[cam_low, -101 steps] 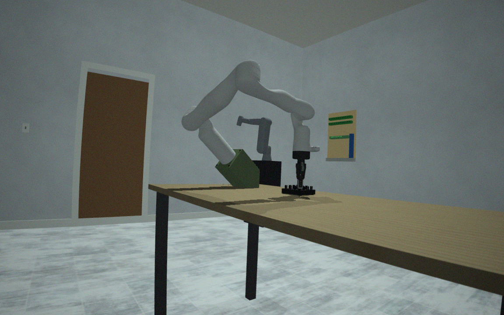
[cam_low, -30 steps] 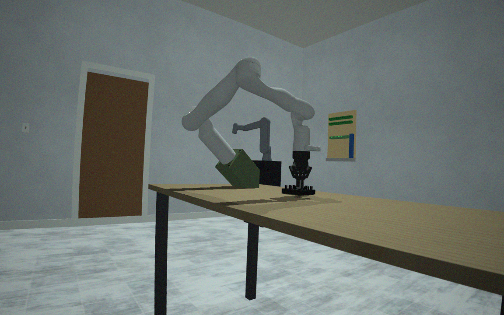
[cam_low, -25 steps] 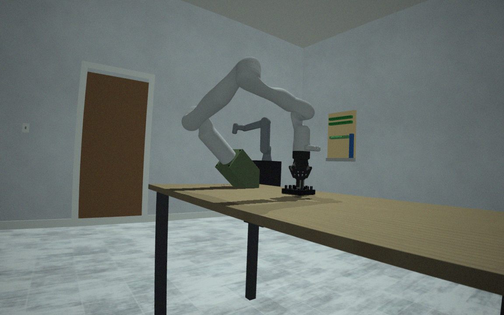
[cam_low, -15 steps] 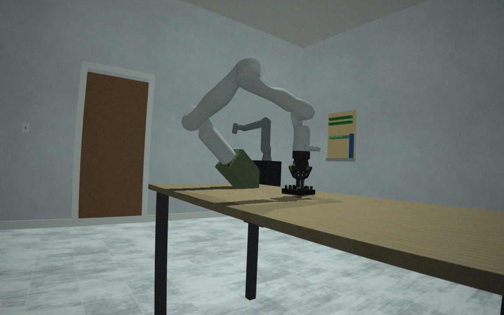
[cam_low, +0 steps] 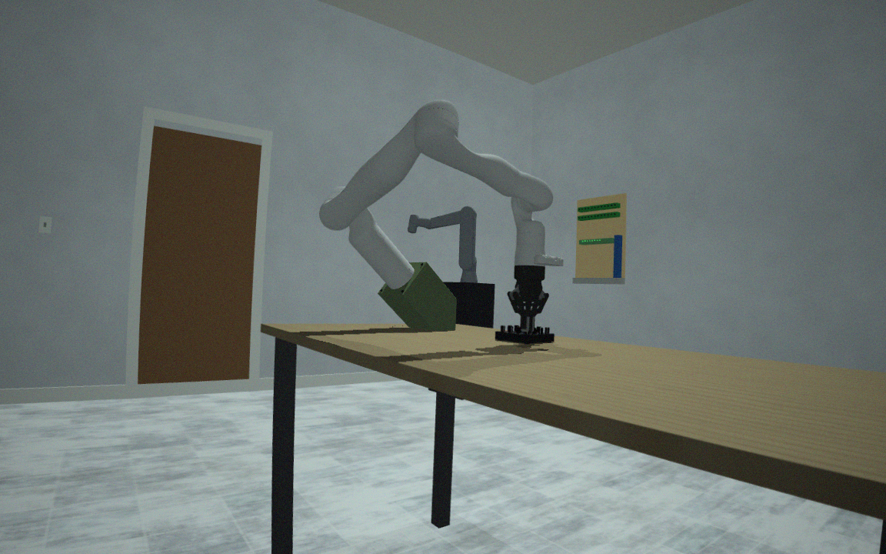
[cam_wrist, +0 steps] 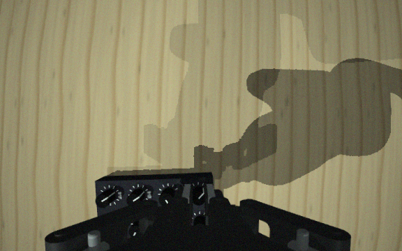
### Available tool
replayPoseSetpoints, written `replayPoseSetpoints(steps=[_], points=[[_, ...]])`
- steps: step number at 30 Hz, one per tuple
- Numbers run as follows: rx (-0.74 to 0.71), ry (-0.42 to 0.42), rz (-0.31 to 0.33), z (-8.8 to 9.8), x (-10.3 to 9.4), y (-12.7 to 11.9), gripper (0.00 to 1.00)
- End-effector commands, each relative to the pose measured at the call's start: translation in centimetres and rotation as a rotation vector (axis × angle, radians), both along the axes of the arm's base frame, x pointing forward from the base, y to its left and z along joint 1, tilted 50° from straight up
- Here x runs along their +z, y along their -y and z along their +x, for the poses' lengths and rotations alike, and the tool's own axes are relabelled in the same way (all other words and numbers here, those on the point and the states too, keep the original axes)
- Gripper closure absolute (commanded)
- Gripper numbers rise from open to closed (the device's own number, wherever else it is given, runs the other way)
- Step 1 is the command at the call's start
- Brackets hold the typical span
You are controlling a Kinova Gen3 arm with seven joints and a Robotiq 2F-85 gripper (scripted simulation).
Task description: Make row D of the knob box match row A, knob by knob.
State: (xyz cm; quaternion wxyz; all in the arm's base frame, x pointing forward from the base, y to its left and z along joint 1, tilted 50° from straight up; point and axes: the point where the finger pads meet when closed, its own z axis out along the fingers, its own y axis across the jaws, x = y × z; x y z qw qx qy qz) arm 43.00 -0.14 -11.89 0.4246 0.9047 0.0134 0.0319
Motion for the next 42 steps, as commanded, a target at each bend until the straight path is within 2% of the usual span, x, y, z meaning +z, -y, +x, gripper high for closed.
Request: replayPoseSetpoints(steps=[1, 4, 5, 30, 42], points=[[0.001, 0.001, 0.001, 0.1, 0.0, -0.1, 0.92], [0.001, 0.001, 0.001, 0.1, 0.0, -0.1, 0.92], [0.001, 0.001, 0.001, 0.1, 0.0, -0.1, 0.81], [0.001, 0.001, 0.001, 0.0, 0.1, -0.2, 0.81], [0.001, 0.001, 0.001, -0.2, 1.9, -2.4, 0.81]])
